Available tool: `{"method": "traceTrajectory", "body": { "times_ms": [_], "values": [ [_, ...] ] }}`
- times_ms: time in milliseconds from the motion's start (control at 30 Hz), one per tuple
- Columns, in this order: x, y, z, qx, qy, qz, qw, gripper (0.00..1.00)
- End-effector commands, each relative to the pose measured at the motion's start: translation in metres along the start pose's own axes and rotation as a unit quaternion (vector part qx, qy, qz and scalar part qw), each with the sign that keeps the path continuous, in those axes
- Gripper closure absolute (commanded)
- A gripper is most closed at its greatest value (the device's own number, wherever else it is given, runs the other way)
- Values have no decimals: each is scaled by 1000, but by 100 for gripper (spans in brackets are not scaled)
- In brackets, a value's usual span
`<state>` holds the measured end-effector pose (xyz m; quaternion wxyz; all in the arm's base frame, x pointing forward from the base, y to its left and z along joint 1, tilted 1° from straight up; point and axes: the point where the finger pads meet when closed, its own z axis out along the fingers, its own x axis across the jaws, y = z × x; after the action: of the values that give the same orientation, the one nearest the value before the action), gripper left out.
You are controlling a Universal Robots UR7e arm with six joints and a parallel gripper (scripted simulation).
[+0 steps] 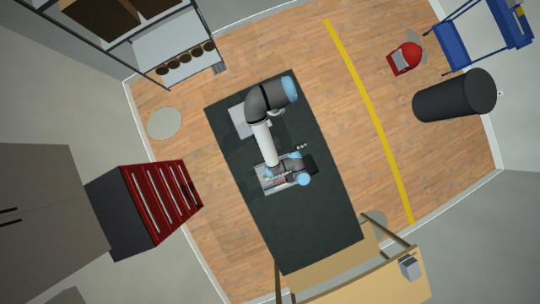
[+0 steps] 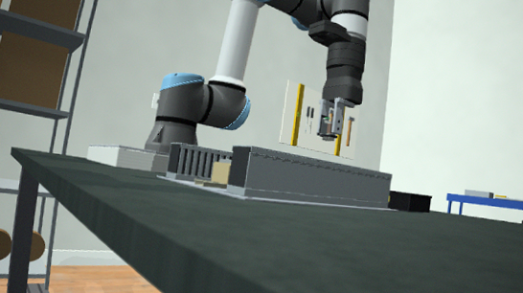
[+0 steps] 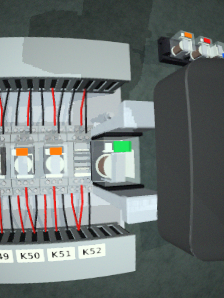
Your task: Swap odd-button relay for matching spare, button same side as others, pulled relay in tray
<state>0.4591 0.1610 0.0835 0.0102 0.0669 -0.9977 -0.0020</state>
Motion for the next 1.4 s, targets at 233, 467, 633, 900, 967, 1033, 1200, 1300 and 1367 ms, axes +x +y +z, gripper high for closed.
{"method": "traceTrajectory", "body": {
  "times_ms": [233,467,633,900,967,1033,1200,1300,1367],
  "values": [
    [-4,23,5,0,0,0,1000,100],
    [-11,57,14,0,1,1,1000,100],
    [-11,57,14,0,1,1,1000,100],
    [-20,111,27,0,1,1,1000,100],
    [-20,111,27,0,1,1,1000,100],
    [-20,111,27,0,1,1,1000,100],
    [-20,111,27,0,1,1,1000,100],
    [-20,111,27,0,1,1,1000,100],
    [-23,130,33,0,2,0,1000,100]
  ]
}}
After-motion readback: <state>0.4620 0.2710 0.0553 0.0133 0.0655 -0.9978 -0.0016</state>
